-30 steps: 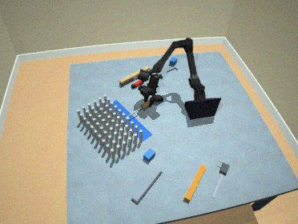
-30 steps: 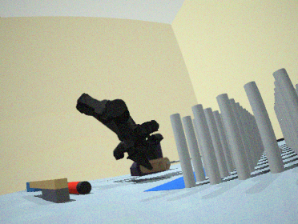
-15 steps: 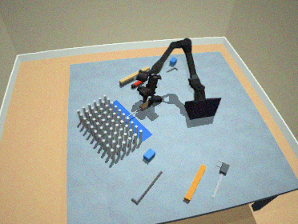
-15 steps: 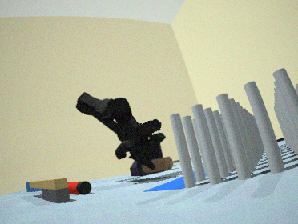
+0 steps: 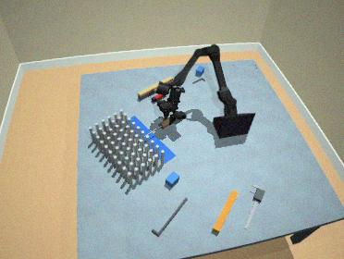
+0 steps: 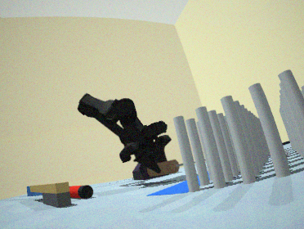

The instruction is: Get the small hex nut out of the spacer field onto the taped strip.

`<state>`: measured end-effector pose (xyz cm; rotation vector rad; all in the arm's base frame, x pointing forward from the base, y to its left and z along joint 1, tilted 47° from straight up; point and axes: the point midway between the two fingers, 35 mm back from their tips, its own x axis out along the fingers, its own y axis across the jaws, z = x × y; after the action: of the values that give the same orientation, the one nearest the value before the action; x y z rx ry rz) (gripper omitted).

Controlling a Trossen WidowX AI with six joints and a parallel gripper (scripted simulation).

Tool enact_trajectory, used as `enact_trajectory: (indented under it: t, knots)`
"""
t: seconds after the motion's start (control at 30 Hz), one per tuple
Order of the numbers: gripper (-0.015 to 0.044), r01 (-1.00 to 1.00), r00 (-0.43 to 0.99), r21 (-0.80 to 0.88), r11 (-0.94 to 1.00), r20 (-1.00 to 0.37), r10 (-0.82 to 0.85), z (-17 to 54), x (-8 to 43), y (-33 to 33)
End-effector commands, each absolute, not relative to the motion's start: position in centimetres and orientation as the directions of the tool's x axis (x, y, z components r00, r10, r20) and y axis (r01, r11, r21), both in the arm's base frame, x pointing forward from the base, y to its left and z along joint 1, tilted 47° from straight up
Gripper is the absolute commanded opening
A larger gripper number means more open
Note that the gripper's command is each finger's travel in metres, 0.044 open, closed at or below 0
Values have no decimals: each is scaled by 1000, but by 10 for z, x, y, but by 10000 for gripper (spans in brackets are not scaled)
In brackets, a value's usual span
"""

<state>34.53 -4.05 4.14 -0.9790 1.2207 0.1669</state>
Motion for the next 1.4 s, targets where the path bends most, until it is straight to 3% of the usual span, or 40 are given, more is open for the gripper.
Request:
enact_trajectory:
  t: [0.0,1.37]
  knots:
    - [0,-584,393,-545,602,-839,-378,42,349,-38]
    - [0,-583,394,-545,602,-838,-377,34,371,-25]
